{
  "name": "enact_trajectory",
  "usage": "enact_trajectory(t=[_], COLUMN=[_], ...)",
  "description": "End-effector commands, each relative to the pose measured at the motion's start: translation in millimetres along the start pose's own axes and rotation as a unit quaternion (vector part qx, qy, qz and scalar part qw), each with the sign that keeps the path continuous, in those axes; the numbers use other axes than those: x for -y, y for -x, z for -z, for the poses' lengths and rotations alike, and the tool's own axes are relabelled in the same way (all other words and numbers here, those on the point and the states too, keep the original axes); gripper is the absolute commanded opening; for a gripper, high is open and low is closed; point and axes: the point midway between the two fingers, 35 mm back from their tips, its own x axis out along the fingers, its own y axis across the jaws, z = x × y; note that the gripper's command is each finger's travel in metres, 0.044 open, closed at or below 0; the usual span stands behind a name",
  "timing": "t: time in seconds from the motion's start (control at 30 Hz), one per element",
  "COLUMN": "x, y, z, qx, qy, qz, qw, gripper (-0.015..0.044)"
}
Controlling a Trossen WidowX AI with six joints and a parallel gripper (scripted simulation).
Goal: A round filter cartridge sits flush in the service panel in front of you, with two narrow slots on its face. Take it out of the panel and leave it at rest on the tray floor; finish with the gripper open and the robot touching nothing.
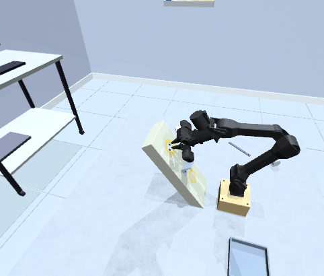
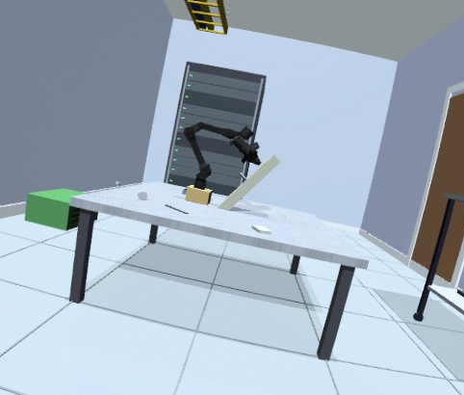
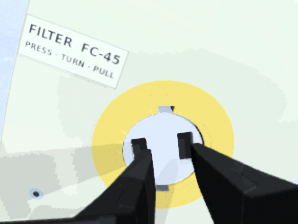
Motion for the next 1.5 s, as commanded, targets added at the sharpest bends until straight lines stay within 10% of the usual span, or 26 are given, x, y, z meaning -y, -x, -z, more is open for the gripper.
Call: enact_trajectory(t=[0.0,1.47], x=[-2.8,-3.3], y=[-6.7,-9.6], z=[4.0,3.9], qx=[-0.005,-0.005], qy=[0.002,0.002], qz=[-0.005,-0.005], qw=[1.000,1.000], gripper=[0.0096,0.0096])
